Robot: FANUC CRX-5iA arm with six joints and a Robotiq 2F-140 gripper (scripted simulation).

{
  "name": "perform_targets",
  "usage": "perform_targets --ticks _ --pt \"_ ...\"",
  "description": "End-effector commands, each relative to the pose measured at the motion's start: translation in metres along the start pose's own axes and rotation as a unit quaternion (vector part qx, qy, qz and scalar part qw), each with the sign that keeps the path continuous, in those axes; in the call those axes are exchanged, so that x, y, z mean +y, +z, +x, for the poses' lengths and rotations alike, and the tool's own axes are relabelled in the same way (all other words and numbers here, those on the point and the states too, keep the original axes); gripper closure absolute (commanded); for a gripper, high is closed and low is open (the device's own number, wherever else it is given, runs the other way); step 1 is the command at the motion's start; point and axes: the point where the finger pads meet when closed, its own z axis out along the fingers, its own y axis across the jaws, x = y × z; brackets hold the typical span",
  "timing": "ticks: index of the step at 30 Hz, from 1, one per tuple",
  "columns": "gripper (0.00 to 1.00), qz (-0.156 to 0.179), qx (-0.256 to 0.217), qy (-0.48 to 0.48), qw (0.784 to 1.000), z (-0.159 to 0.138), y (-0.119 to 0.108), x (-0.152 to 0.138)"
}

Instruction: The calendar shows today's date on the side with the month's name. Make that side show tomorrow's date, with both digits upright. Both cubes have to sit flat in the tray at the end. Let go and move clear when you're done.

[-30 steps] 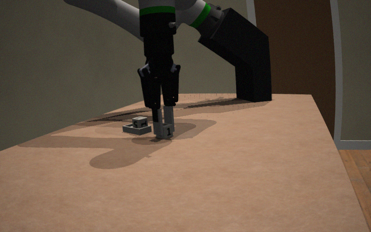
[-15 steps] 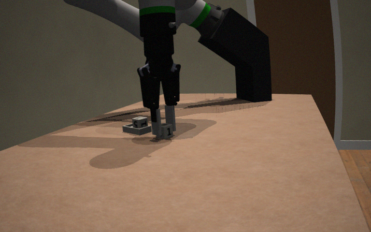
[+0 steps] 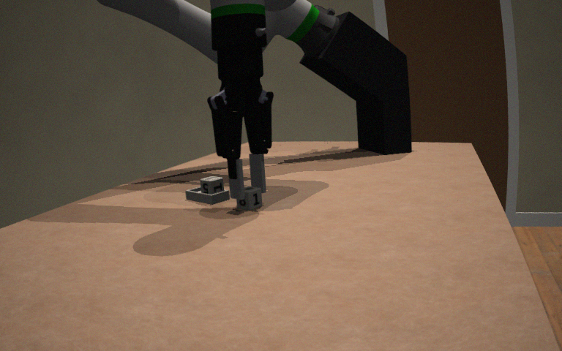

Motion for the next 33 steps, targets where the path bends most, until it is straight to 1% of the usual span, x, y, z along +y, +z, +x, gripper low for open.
perform_targets --ticks 1,6,8,12,15,18,22,23,33 --pt "0.64 0.000 0.000 0.000 1.000 0.000 -0.014 0.000" --pt "0.64 0.000 0.000 0.000 1.000 0.000 -0.041 0.000" --pt "0.64 0.000 0.000 0.000 1.000 0.000 -0.041 0.000" --pt "0.64 0.000 0.000 0.000 1.000 0.000 -0.062 0.000" --pt "0.64 0.000 0.000 0.000 1.000 0.000 -0.073 0.000" --pt "0.64 0.000 0.000 0.000 1.000 0.000 -0.079 0.000" --pt "0.64 0.000 0.000 0.000 1.000 0.000 -0.081 0.000" --pt "0.00 0.000 0.000 0.000 1.000 0.000 -0.081 0.000" --pt "0.00 0.000 0.000 0.000 1.000 0.000 -0.081 0.000"
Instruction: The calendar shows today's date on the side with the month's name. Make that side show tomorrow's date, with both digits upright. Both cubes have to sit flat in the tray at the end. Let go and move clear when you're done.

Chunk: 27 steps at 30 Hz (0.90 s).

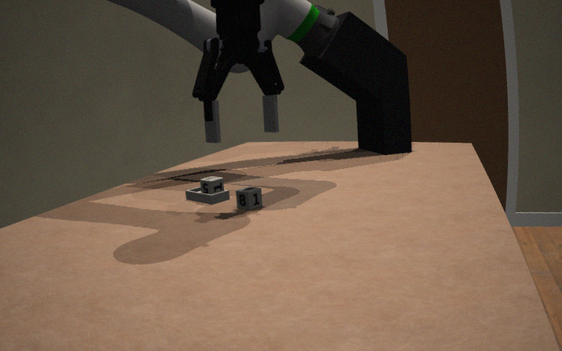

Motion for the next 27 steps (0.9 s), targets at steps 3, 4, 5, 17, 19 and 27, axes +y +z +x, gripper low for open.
perform_targets --ticks 3,4,5,17,19,27 --pt "0.00 0.000 0.000 0.000 1.000 -0.0002 -0.0002 -0.0001" --pt "0.00 0.000 0.000 0.000 1.000 -0.0002 -0.0002 -0.0001" --pt "0.00 0.000 0.000 0.000 1.000 -0.0002 -0.0002 -0.0001" --pt "0.00 0.000 0.000 0.004 1.000 0.0000 0.0062 0.0002" --pt "0.00 0.000 0.000 0.005 1.000 0.0000 0.0078 0.0003" --pt "0.64 0.000 0.000 0.005 1.000 0.0000 0.0078 0.0003"
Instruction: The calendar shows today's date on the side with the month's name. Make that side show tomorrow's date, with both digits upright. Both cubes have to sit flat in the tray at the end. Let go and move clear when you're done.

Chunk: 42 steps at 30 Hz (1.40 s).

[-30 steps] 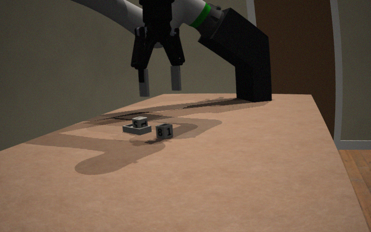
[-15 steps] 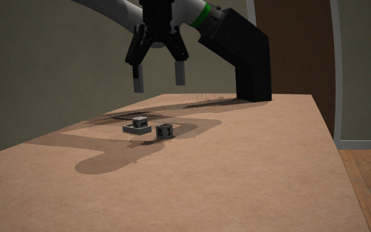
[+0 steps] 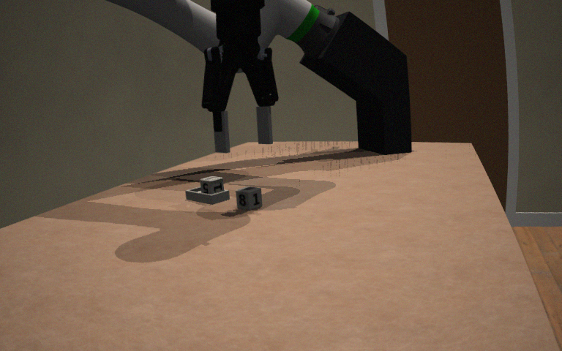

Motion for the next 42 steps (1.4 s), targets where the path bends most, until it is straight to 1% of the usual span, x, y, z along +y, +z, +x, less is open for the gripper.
perform_targets --ticks 1,33,42 --pt "0.64 0.000 0.000 0.000 1.000 -0.0002 -0.0002 -0.0001" --pt "0.64 0.000 0.000 0.000 1.000 -0.0002 -0.0001 -0.0001" --pt "0.64 0.000 0.000 0.000 1.000 -0.0002 0.0036 -0.0001"
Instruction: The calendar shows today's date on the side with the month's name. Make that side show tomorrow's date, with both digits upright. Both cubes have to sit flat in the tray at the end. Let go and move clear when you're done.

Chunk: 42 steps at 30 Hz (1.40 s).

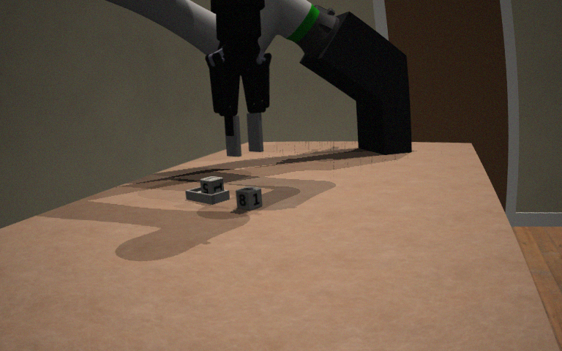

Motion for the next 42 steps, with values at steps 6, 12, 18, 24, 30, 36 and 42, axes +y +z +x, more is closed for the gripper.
perform_targets --ticks 6,12,18,24,30,36,42 --pt "0.64 0.000 0.000 0.000 1.000 0.000 0.007 0.000" --pt "0.64 0.000 0.000 0.000 1.000 0.000 0.013 0.000" --pt "0.64 0.000 0.000 0.000 1.000 0.000 0.022 0.000" --pt "0.64 0.000 0.000 0.000 1.000 0.000 0.030 0.000" --pt "0.64 0.000 0.000 0.000 1.000 0.000 0.037 0.000" --pt "0.64 0.000 0.000 0.000 1.000 0.000 0.044 0.000" --pt "0.64 0.000 0.000 0.000 1.000 0.000 0.047 0.000"
